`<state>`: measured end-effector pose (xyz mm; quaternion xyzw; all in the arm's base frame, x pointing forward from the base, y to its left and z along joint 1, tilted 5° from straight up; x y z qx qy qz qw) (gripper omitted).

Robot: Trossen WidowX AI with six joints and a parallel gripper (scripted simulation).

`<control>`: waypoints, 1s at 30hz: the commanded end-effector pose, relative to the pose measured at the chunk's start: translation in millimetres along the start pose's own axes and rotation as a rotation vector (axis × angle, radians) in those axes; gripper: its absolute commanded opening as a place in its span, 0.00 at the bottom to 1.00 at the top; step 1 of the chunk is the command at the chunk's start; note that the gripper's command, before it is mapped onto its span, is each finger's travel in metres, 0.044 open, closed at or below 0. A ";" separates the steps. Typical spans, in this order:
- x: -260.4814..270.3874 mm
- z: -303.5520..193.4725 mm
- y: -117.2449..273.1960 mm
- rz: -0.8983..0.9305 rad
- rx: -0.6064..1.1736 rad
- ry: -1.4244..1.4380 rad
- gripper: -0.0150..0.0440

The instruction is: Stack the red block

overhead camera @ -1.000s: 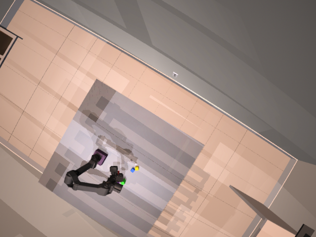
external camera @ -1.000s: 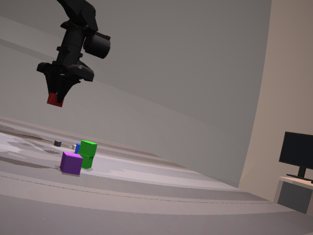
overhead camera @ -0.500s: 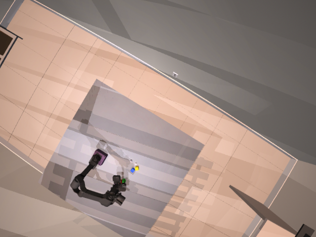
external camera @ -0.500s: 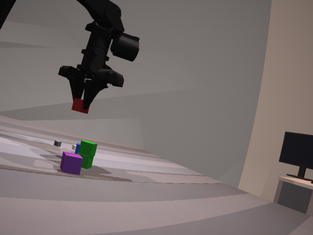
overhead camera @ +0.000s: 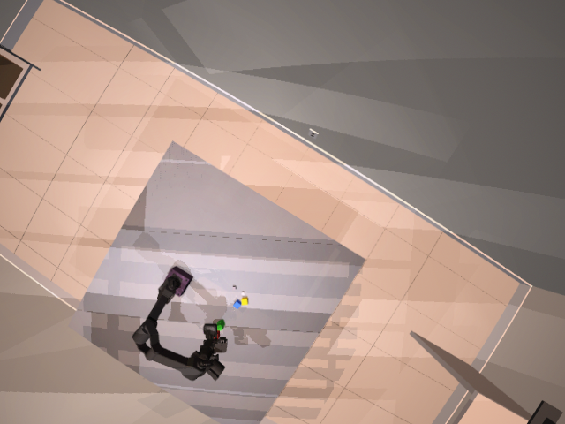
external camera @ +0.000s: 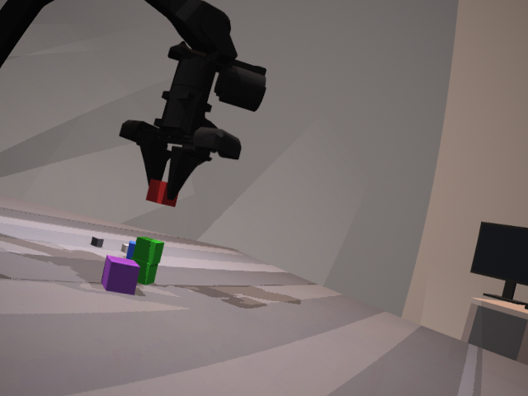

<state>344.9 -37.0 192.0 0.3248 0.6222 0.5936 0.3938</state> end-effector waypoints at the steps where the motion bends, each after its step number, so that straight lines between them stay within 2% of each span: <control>1: -1.7 -1.0 -17.9 0.005 0.008 0.004 0.25; 8: -2.1 -1.4 -26.2 0.005 0.008 0.004 0.25; 15: -3.8 -3.5 -51.4 0.005 0.009 0.004 0.25; 30: -3.8 -3.6 -51.7 0.005 0.009 0.004 0.25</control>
Point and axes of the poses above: the point midway between the two fingers, 35 mm back from their tips, its own y axis back along the fingers, its own x axis across the jaws, z = x × y, the point moved 7 cm from there along y, back along the fingers, and after that the axes turned 10 degrees about -y, right-handed, at the moved point
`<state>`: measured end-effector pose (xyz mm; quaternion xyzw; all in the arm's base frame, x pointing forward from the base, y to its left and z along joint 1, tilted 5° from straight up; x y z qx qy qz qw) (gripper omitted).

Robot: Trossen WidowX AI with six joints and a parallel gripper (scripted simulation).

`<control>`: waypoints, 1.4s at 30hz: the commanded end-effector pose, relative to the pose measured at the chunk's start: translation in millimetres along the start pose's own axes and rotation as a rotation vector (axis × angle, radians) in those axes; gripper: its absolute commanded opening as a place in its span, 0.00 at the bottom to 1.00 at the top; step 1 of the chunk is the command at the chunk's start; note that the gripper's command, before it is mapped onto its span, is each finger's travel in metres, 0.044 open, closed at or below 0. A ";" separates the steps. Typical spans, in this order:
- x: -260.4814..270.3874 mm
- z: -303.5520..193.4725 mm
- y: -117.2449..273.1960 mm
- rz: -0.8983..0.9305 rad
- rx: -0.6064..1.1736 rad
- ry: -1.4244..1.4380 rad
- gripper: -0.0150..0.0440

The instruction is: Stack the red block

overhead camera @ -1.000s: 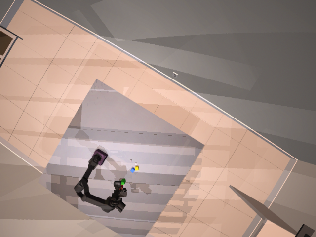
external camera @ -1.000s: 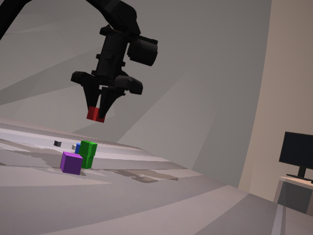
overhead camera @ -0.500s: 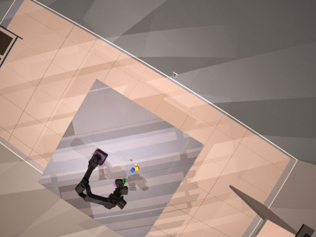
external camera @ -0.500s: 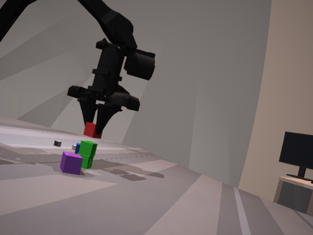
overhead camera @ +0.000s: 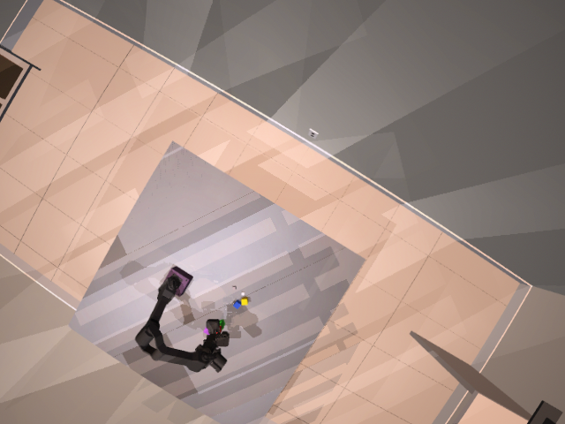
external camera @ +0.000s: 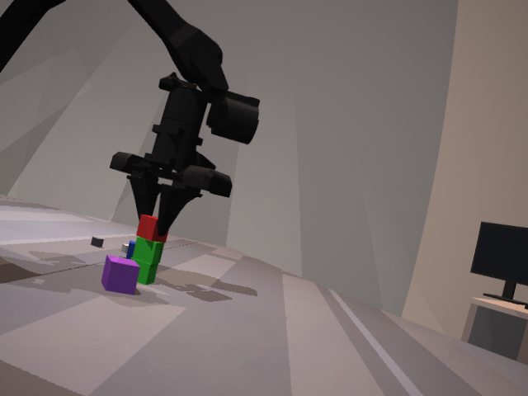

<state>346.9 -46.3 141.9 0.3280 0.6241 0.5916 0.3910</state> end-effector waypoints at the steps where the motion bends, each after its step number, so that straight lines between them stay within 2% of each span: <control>1: 0.0 -0.1 -1.0 0.000 0.000 0.004 0.25; 24: -0.1 0.3 5.6 0.000 0.000 0.004 0.25; 40: 0.2 -0.3 -0.5 0.001 0.002 0.000 0.97; 42: 0.2 -0.3 -0.5 0.001 0.002 0.000 1.00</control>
Point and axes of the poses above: the point midway between the two fingers, 35 mm back from their tips, its own y axis back along the fingers, its own x axis across the jaws, z = x × y, the point moved 7 cm from there along y, back along the fingers, and after that the axes turned 10 degrees about -y, right-handed, at the moved point
